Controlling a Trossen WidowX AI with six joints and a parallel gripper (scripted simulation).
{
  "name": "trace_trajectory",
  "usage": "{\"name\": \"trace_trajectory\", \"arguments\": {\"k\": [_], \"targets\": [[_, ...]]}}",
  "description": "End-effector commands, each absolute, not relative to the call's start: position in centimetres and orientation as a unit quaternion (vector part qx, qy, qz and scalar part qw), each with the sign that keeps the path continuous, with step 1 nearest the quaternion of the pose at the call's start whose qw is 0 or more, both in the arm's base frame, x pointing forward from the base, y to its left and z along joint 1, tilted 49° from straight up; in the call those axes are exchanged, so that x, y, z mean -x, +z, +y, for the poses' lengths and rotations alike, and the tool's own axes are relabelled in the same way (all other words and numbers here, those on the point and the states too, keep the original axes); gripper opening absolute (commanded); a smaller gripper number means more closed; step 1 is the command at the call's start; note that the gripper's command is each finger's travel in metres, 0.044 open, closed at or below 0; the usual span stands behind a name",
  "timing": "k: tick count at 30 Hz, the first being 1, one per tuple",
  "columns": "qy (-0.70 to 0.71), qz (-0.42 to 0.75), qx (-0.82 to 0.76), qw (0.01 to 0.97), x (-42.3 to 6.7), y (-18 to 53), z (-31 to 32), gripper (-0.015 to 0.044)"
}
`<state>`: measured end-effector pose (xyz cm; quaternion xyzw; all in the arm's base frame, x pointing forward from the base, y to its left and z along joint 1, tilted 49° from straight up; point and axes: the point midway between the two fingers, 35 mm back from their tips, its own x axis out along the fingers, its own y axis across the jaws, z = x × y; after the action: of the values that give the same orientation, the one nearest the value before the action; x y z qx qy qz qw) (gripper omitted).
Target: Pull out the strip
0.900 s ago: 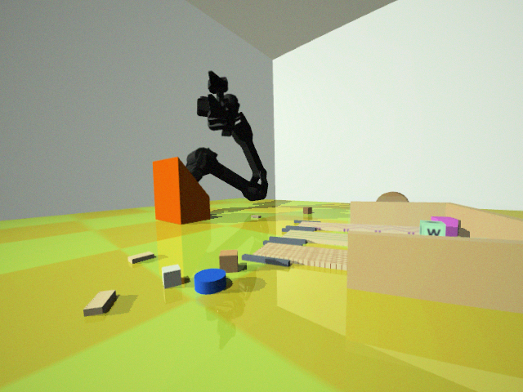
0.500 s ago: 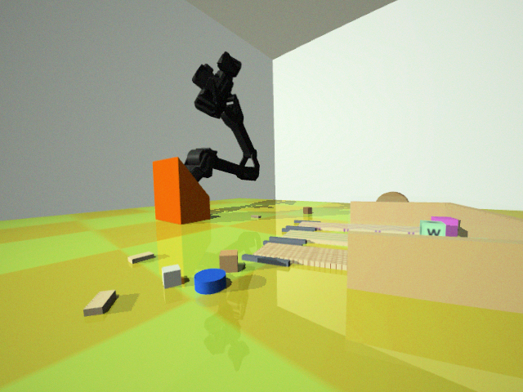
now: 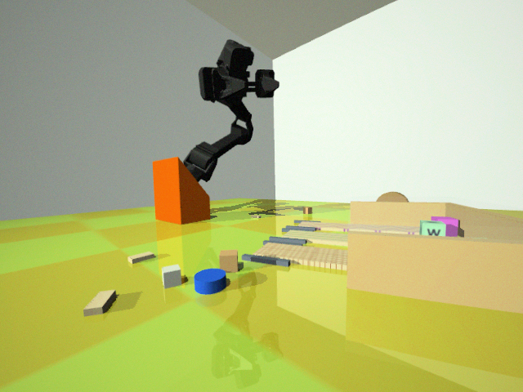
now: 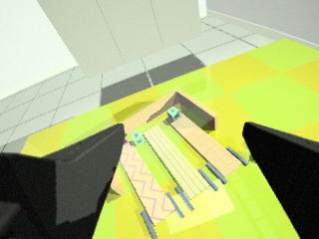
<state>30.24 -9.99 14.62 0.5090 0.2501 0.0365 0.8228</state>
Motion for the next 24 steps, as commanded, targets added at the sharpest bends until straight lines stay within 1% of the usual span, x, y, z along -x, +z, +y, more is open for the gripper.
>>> {"name": "trace_trajectory", "arguments": {"k": [1,5,15,18,24], "targets": [[0.169,0.293,-0.405,0.849,-32.5,10.5,-4.4,0.04],[0.222,0.295,-0.362,0.856,-33.0,9.3,-2.3,0.04],[0.222,0.295,-0.362,0.856,-33.0,9.3,-2.3,0.04],[0.224,0.314,-0.352,0.853,-34.1,8.6,-2.5,0.0321],[0.242,0.395,-0.305,0.832,-37.8,5.7,-2.9,0.0164]]}}
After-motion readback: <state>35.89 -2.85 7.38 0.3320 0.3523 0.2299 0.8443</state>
